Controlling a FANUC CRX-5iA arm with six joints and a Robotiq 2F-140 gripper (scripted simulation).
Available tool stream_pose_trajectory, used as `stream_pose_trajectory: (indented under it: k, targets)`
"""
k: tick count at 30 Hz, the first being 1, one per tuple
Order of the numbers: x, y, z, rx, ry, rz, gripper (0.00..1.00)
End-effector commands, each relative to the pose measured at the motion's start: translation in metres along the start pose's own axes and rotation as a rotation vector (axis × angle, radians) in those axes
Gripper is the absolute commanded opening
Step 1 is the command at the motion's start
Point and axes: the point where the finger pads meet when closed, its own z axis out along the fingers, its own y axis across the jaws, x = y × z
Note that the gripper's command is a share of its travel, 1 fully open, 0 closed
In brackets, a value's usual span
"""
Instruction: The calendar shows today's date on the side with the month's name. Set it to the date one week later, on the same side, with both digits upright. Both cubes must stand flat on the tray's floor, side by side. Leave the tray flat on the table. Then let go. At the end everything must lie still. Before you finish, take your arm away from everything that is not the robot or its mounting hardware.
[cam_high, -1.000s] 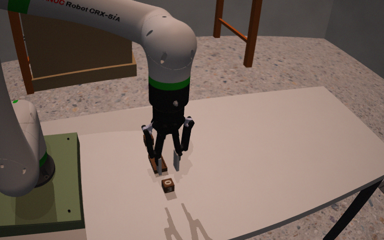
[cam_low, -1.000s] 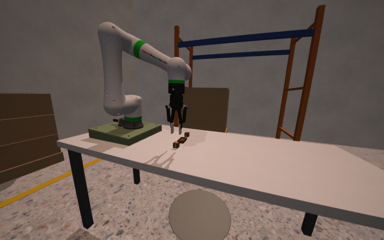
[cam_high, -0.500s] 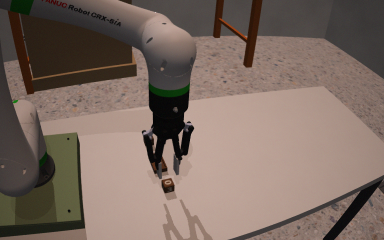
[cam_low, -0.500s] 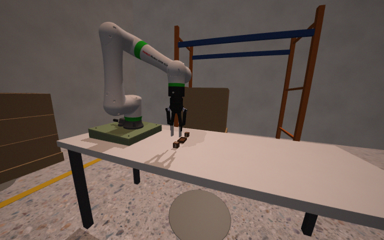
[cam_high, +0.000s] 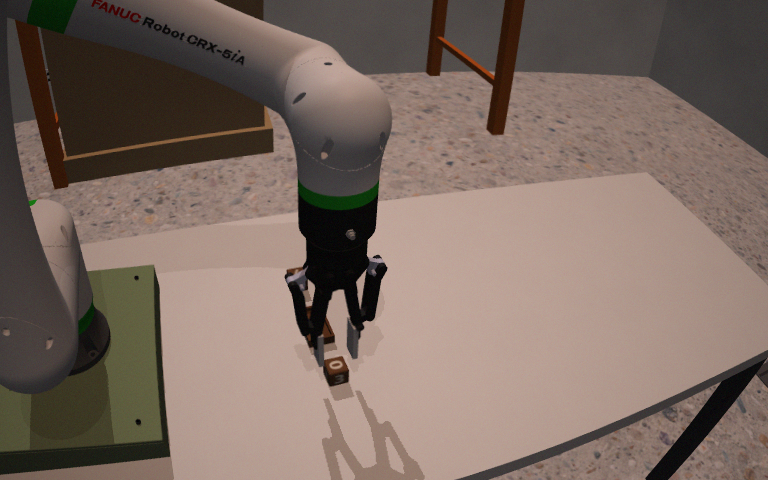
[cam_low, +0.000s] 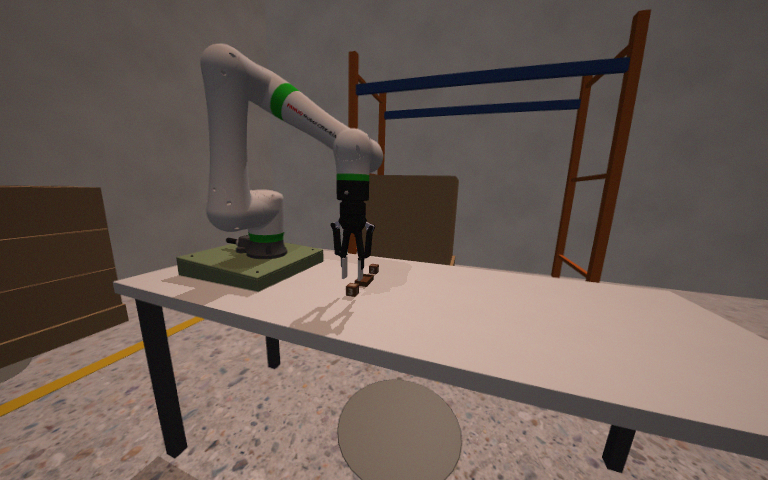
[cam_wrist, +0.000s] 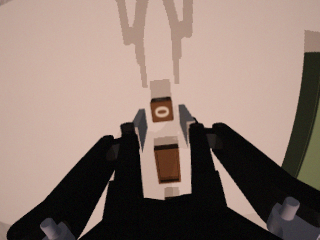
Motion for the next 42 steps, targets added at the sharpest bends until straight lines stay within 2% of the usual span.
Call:
stream_pose_trajectory:
  k: [1,15,42]
  targets:
    - [0.0001,-0.0003,0.0037,0.000,0.000,0.000,0.29]
    - [0.0003,-0.0003,0.0107,0.000,0.000,0.000,0.29]
    - [0.0003,-0.0003,0.0109,0.000,0.000,0.000,0.29]
